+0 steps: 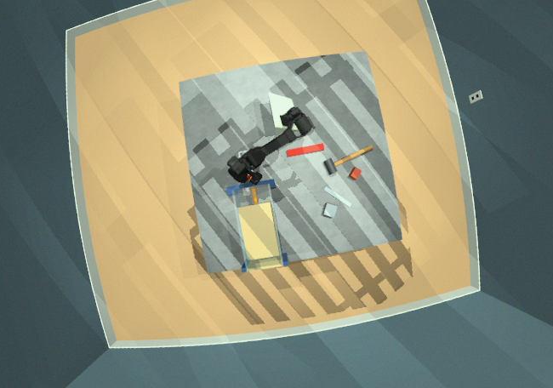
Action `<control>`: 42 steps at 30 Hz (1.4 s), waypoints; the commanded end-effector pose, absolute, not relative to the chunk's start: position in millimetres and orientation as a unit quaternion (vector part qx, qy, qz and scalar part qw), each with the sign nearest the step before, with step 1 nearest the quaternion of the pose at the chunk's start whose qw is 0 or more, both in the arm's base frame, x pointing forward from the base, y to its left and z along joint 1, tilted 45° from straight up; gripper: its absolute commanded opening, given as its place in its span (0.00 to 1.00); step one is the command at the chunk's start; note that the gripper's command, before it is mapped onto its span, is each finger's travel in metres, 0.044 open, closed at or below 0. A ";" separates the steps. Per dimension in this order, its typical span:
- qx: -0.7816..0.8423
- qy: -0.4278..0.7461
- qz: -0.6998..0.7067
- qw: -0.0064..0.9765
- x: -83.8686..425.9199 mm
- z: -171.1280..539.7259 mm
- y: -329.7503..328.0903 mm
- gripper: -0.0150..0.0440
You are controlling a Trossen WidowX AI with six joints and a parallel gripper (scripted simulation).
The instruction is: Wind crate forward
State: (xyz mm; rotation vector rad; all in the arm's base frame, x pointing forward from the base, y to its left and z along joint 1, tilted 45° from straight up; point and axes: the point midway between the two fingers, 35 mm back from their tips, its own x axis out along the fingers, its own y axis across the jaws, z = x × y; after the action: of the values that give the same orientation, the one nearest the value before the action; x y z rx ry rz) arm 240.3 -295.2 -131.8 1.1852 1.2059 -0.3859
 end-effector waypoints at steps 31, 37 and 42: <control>0.521 0.530 -0.170 0.647 240.3 -131.8 -295.2 0.49; 0.521 0.530 -0.170 0.647 240.3 -131.8 -295.2 0.25; 0.521 0.530 -0.170 0.647 240.3 -131.8 -295.2 0.25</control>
State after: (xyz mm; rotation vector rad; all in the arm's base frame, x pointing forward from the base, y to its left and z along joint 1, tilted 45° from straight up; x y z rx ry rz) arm 241.2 -295.2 -131.4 1.1862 1.2015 -0.3827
